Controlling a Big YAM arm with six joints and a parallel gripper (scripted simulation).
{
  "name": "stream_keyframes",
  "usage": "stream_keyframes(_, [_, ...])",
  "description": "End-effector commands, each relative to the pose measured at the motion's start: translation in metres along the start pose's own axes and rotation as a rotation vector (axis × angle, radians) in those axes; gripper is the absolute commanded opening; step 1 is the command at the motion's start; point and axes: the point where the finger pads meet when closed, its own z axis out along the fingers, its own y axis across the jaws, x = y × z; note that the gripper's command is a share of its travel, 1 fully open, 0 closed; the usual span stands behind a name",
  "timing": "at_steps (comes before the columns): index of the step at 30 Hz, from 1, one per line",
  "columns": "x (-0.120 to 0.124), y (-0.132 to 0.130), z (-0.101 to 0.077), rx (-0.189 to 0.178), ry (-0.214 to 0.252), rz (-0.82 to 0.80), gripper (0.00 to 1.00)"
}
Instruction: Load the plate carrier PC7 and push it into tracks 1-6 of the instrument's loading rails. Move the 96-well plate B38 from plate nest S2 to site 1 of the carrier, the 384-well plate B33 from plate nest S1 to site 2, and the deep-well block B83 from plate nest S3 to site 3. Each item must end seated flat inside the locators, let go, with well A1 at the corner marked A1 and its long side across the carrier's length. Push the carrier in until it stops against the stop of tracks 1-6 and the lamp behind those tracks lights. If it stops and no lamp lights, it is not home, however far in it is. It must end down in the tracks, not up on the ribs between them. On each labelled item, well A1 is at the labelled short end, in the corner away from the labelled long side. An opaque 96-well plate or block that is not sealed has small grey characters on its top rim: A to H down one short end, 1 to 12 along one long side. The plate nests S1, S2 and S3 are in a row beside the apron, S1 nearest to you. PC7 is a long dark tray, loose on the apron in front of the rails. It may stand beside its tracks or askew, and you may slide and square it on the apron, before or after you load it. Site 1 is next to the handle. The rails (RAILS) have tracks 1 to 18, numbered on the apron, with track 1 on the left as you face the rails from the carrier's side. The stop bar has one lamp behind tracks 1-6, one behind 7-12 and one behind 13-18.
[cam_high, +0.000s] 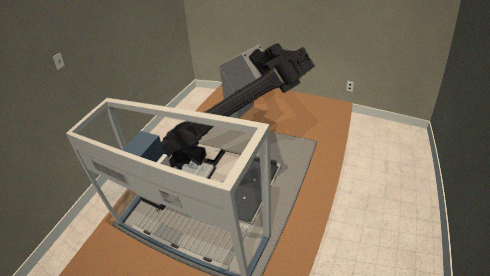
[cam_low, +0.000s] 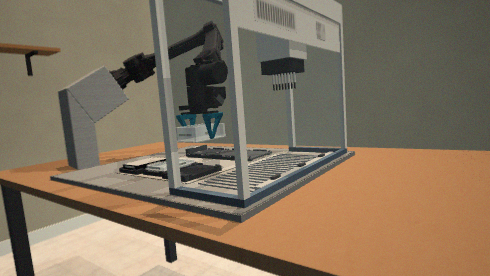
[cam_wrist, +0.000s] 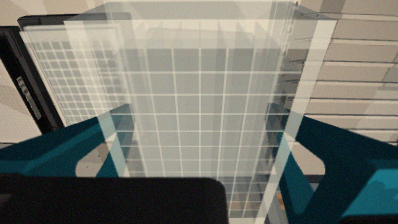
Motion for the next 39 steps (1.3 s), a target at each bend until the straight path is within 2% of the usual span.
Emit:
stream_keyframes(1, [-0.021,-0.008,-0.006,0.017,0.002,-0.006,0.00])
stream_keyframes(3, [-0.021,-0.008,-0.006,0.017,0.002,-0.006,0.00])
stream_keyframes(4, [0.005,-0.005,-0.022,0.042,0.010,0.043,0.00])
stream_keyframes(6, [-0.033,-0.008,-0.005,0.016,0.002,-0.007,0.00])
stream_keyframes(8, [-0.042,-0.008,-0.005,0.016,0.000,-0.007,0.00])
stream_keyframes(18, [-0.082,-0.010,-0.005,0.016,0.001,-0.007,0.00])
stream_keyframes(20, [-0.082,-0.010,-0.005,0.016,0.001,-0.007,0.00])
stream_keyframes(21, [-0.069,-0.017,-0.030,0.056,0.010,0.018,0.00])
stream_keyframes(23, [-0.092,-0.011,-0.007,0.020,0.001,-0.004,0.00])
stream_keyframes(24, [-0.098,-0.010,-0.005,0.015,0.000,-0.006,0.00])
stream_keyframes(35, [-0.142,-0.012,-0.005,0.016,-0.001,-0.006,0.00])
stream_keyframes(37, [-0.142,-0.012,-0.005,0.016,-0.001,-0.006,0.00])
stream_keyframes(38, [-0.127,-0.019,-0.027,0.052,0.008,0.024,0.00])
stream_keyframes(39, [-0.137,-0.019,-0.023,0.045,0.006,0.015,0.00])
